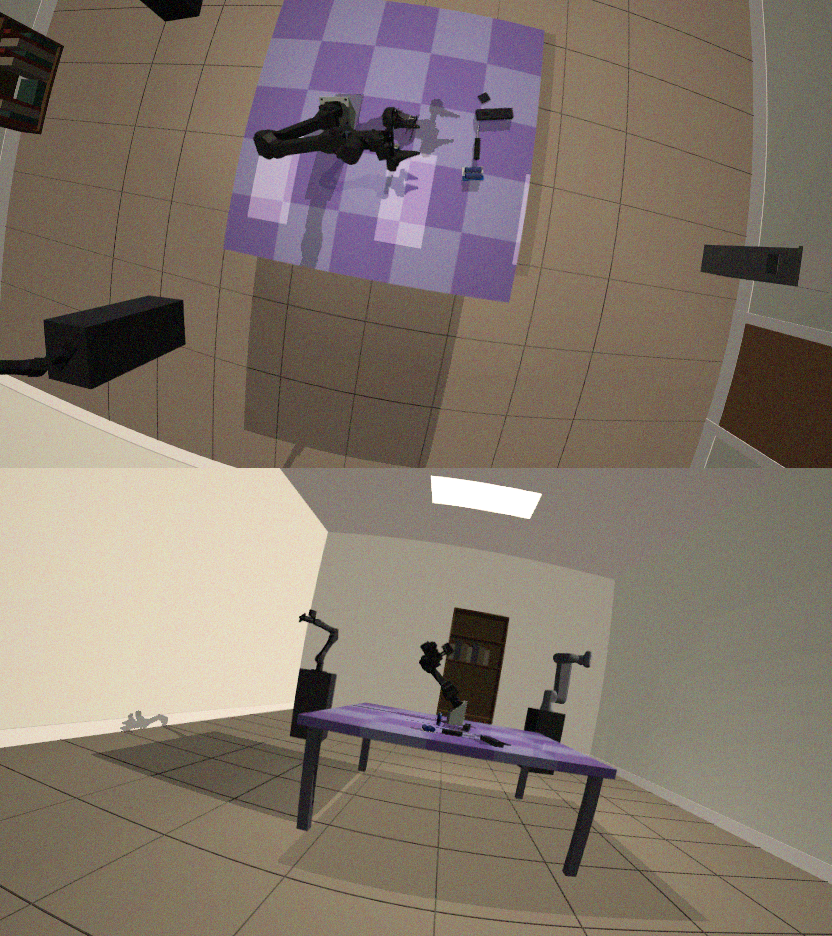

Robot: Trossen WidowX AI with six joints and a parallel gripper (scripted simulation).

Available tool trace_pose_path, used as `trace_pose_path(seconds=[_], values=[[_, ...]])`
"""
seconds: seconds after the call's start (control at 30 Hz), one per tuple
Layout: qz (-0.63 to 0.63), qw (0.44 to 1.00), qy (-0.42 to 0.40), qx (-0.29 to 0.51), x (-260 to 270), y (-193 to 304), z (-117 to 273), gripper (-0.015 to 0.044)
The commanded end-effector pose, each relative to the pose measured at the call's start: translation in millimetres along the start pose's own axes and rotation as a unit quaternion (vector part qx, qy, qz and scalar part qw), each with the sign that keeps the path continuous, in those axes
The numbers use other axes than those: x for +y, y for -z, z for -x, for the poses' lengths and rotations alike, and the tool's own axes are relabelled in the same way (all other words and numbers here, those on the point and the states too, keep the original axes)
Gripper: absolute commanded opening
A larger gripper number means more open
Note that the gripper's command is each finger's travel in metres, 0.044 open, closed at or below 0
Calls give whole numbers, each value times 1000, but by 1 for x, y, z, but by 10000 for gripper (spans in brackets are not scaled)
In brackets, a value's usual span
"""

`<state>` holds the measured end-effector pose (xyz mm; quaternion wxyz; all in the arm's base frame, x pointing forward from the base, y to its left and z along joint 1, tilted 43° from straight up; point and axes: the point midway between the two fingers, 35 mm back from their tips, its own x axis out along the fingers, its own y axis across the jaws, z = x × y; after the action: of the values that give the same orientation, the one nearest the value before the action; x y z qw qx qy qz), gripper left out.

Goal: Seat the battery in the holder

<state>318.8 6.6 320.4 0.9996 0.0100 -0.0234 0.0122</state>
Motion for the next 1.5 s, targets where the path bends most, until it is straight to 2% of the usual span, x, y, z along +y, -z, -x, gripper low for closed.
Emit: trace_pose_path(seconds=[0.0,0.1,0.2,0.3,0.47,0.63,1.2,1.47], values=[[-8,1000,4,9,-1,4,-1,374],[-109,982,74,133,-16,57,-10,295],[-202,925,194,259,-34,117,0,216],[-242,864,298,326,-48,153,21,137],[-247,751,478,383,-70,187,68,6],[-188,658,626,374,-90,185,112,0],[-185,655,630,373,-91,185,113,0],[-186,655,629,374,-132,229,115,0]])
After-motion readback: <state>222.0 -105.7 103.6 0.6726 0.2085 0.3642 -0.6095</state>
